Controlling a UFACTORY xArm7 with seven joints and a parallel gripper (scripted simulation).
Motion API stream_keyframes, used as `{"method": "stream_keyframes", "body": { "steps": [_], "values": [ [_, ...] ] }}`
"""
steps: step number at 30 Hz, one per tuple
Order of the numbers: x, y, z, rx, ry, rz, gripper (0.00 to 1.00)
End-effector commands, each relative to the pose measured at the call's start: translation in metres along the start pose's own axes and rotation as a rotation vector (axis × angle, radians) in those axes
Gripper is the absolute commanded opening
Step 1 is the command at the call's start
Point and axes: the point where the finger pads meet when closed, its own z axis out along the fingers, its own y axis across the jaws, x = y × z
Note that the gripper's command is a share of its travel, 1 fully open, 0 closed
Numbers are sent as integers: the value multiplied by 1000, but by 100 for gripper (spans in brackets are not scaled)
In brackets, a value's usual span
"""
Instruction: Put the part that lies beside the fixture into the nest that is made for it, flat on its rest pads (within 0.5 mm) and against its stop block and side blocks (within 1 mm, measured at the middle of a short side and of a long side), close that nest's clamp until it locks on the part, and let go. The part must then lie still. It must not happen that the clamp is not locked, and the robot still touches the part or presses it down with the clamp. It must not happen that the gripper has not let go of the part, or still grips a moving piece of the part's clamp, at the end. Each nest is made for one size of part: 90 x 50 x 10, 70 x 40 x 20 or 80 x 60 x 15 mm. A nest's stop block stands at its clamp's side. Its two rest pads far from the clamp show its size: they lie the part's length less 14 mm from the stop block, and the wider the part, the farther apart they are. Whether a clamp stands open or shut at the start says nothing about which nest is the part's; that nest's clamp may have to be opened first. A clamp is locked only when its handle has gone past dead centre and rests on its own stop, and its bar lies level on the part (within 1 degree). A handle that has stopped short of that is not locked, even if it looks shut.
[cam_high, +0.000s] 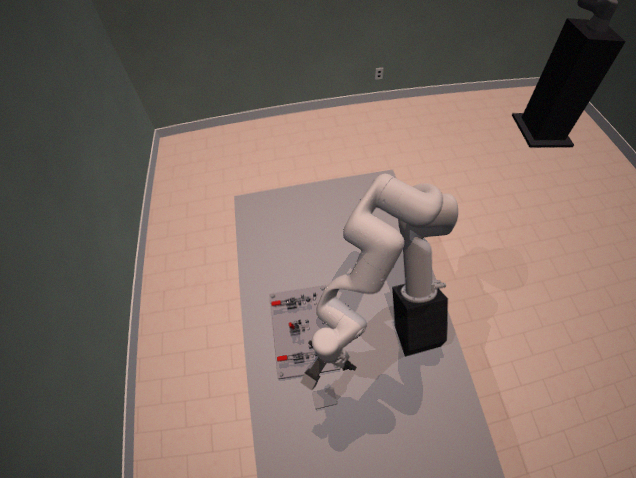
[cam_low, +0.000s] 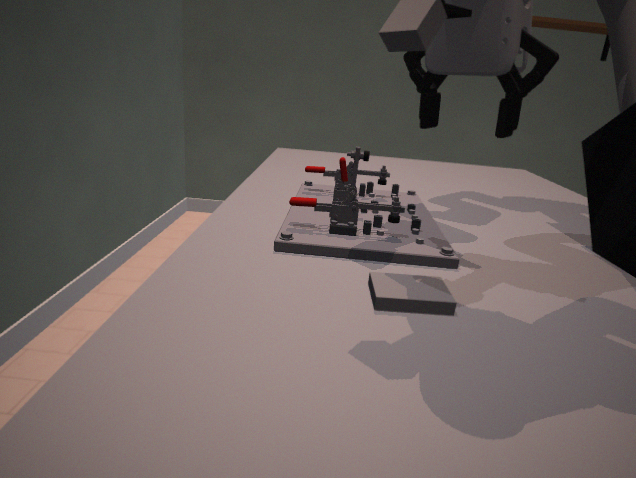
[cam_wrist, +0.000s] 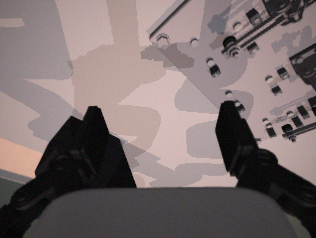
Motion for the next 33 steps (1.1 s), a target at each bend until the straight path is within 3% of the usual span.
{"method": "stream_keyframes", "body": {
  "steps": [1, 9, 12, 14, 23, 33],
  "values": [
    [-2, 16, -8, -11, 21, 168, 100],
    [-8, 40, -19, -9, 49, 433, 100],
    [-8, 40, -20, -8, 49, 439, 100],
    [-12, 52, -25, -3, 64, 574, 100],
    [-20, 72, -36, 14, 93, 830, 100],
    [-21, 75, -38, 17, 97, 863, 100]
  ]
}}
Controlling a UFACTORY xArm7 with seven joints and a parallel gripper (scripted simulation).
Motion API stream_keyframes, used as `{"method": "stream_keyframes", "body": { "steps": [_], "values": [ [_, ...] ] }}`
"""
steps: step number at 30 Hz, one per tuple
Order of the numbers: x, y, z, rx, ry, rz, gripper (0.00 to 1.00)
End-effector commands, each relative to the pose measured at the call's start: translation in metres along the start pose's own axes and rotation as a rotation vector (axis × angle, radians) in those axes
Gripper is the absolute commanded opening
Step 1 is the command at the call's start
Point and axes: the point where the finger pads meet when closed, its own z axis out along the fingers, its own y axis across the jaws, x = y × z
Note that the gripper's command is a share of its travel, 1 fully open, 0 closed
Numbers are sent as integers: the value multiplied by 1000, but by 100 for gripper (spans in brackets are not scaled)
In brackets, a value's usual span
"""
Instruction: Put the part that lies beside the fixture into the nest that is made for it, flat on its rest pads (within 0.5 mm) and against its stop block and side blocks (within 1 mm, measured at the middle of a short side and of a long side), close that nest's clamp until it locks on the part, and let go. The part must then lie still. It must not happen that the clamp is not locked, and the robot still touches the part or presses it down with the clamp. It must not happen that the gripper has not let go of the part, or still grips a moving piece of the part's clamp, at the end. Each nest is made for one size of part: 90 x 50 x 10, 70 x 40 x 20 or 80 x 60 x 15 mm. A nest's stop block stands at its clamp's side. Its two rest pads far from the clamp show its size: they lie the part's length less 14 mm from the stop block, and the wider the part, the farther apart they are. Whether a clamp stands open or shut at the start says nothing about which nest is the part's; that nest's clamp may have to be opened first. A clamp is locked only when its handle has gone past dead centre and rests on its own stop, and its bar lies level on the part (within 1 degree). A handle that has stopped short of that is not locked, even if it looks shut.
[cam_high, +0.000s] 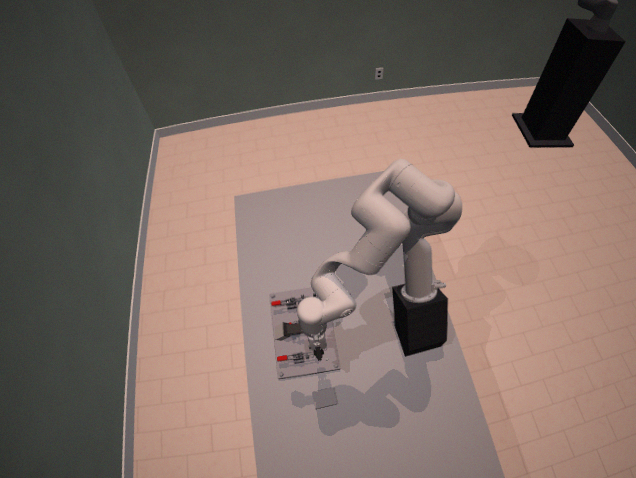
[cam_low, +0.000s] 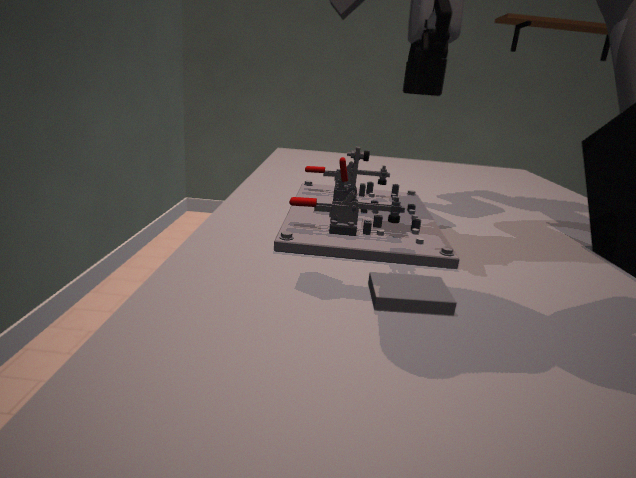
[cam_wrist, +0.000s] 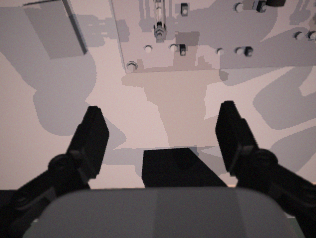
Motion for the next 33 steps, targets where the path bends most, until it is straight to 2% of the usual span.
{"method": "stream_keyframes", "body": {
  "steps": [1, 17, 18, 33],
  "values": [
    [1, -1, -2, 2, 4, 4, 100],
    [1, -1, -2, 2, 4, 4, 100],
    [1, -1, -2, 2, 4, 4, 0],
    [1, -1, -2, 2, 4, 4, 0]
  ]
}}
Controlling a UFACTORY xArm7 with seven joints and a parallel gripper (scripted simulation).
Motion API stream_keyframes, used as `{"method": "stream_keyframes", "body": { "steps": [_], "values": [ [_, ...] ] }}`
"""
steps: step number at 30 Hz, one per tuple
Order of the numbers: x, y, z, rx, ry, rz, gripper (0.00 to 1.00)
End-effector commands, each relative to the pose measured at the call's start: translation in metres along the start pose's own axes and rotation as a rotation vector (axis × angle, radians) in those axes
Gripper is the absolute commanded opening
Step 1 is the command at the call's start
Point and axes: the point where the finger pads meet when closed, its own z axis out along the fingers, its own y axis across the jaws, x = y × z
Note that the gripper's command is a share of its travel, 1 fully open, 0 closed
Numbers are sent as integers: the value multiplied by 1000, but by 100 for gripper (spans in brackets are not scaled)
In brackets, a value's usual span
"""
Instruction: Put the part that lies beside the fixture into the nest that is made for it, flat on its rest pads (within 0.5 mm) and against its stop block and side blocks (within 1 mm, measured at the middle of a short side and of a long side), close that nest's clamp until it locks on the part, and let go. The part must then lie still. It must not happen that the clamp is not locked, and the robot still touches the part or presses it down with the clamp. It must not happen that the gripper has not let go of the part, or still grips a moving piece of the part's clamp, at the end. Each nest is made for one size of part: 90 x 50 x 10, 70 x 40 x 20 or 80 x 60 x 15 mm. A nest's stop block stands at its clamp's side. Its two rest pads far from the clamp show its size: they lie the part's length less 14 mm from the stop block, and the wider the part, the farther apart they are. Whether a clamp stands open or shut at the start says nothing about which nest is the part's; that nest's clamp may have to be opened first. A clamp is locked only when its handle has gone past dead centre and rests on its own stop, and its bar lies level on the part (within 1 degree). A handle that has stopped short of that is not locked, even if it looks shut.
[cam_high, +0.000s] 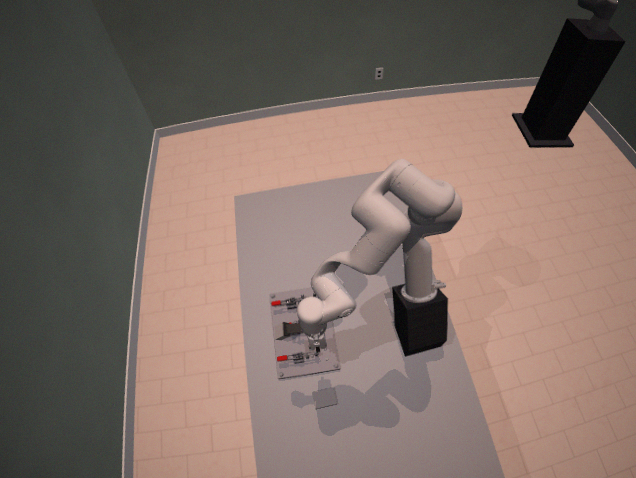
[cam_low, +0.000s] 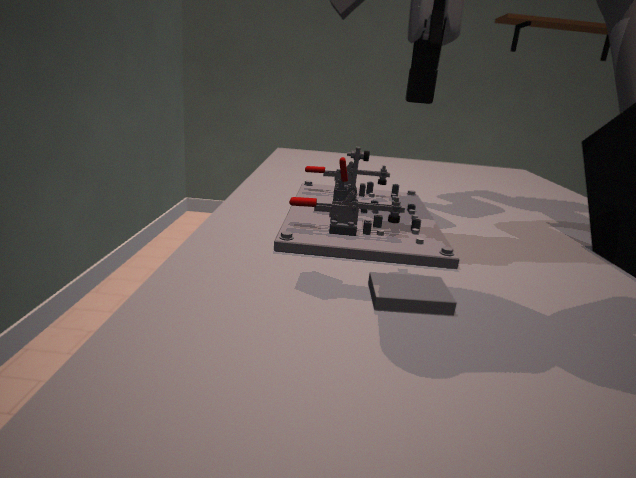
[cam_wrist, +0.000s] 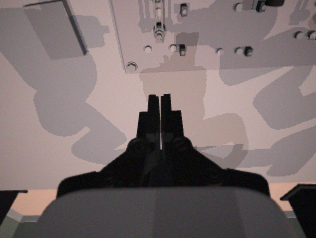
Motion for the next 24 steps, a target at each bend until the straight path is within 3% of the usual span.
{"method": "stream_keyframes", "body": {
  "steps": [1, 18, 19, 24],
  "values": [
    [1, -1, -1, 3, 3, 0, 0],
    [1, -1, -1, 3, 3, 0, 0],
    [1, -1, -1, 3, 3, 0, 100],
    [1, -1, -1, 3, 3, 0, 100]
  ]
}}
